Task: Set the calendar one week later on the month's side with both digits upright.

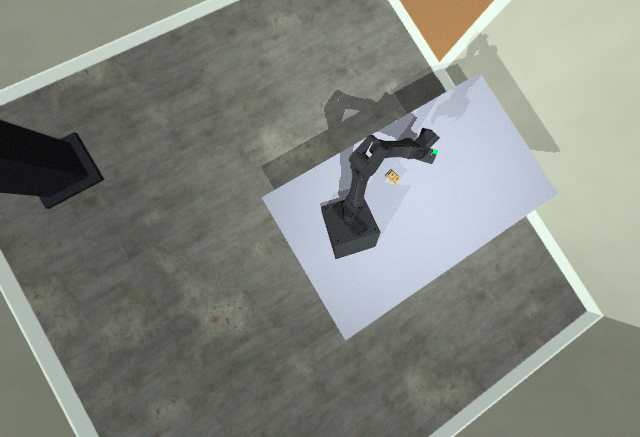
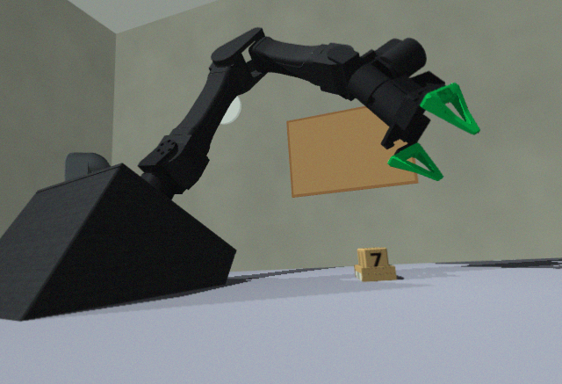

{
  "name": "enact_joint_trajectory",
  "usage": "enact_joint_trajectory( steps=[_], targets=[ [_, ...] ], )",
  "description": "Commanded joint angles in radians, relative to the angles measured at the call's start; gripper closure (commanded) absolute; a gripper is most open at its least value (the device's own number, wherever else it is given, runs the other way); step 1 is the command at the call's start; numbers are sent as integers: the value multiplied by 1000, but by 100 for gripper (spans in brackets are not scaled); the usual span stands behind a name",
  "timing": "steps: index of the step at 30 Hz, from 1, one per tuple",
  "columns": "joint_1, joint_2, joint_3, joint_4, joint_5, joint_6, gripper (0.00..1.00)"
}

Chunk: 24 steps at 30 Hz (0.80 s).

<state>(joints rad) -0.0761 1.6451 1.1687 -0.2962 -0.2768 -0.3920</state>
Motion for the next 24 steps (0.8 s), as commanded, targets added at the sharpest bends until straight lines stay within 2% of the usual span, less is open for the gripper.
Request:
enact_joint_trajectory(
  steps=[1, 2, 4, 15, 17, 19, 24],
  targets=[
    [-37, 23, 45, -171, -45, -30, 0],
    [-37, 23, 45, -171, -45, -30, 0],
    [-78, 49, 87, -305, -80, -53, 0],
    [-198, 127, 212, -701, -185, -124, 0],
    [-216, 138, 230, -759, -200, -134, 0],
    [-216, 138, 230, -759, -200, -134, 0],
    [-257, 165, 272, -894, -236, -158, 0]
  ],
)
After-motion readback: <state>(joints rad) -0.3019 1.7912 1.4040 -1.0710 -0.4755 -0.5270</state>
